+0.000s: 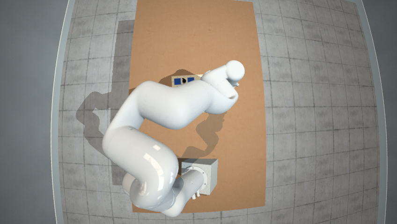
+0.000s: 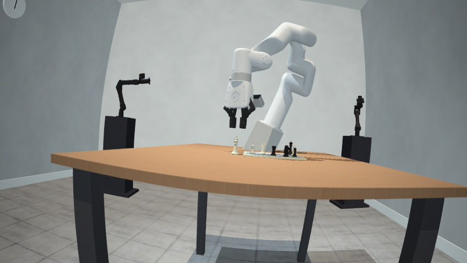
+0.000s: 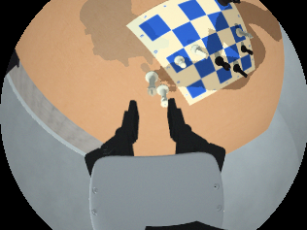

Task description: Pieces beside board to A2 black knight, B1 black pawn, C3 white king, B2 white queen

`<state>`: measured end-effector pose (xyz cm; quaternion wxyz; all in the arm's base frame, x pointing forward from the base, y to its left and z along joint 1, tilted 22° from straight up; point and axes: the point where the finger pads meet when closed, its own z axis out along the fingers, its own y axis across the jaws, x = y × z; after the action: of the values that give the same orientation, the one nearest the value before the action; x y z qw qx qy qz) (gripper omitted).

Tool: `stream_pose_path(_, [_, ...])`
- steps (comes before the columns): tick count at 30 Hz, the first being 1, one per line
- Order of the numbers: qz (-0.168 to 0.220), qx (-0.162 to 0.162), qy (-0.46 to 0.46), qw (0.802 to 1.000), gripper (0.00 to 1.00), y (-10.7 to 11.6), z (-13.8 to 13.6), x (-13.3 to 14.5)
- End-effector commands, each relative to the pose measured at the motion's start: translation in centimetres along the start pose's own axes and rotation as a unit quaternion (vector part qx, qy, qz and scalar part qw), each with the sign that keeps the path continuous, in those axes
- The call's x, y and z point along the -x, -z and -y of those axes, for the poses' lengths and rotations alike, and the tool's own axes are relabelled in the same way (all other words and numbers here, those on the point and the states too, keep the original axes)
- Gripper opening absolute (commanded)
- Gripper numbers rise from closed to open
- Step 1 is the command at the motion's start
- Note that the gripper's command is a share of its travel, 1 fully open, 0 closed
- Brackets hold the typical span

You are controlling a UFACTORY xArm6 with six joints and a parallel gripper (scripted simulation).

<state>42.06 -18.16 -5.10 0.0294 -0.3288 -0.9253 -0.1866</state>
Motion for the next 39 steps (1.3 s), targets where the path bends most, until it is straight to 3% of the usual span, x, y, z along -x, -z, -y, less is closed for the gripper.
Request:
stream_pose_path(1, [0.002, 0.0, 0.0, 1.0, 0.42, -0.7, 0.0, 0.2])
stream_pose_path(18, [0.002, 0.0, 0.0, 1.0, 0.42, -2.1, 0.0, 0.2])
stream_pose_path(39, [0.002, 0.0, 0.0, 1.0, 0.42, -2.2, 0.0, 0.2])
